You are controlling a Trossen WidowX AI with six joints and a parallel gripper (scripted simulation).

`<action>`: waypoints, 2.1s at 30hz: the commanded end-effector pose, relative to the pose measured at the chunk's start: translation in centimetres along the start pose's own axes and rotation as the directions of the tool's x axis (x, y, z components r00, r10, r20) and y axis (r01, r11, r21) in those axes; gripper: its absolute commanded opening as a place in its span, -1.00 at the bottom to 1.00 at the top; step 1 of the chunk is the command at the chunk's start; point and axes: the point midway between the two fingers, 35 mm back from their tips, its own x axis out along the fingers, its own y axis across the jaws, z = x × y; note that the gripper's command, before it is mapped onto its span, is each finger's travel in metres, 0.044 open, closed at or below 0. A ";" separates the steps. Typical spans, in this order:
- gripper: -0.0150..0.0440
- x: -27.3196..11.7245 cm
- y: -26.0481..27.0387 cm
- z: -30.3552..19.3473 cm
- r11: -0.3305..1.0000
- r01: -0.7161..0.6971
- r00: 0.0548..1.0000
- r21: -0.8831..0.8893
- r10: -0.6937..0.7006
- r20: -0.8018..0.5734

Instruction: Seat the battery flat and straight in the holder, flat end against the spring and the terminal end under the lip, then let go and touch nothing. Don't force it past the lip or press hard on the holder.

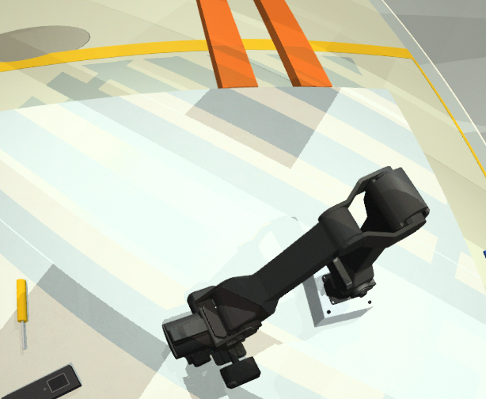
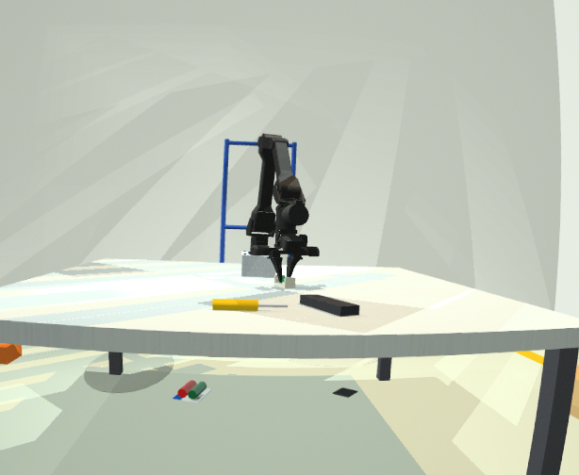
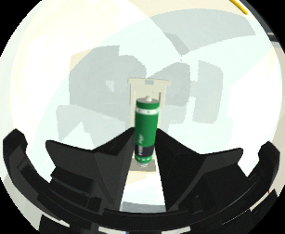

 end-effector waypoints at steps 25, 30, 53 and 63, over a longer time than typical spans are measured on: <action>-0.29 0.3 0.0 -0.4 1.000 0.000 0.997 -0.005 0.000 -0.076; -0.29 0.3 0.0 0.1 1.000 0.000 0.997 -0.005 0.000 -0.074; -0.03 0.3 0.0 1.4 1.000 0.000 0.998 -0.005 0.000 -0.068; 0.05 -0.9 0.0 1.4 1.000 0.000 0.998 -0.001 0.000 -0.066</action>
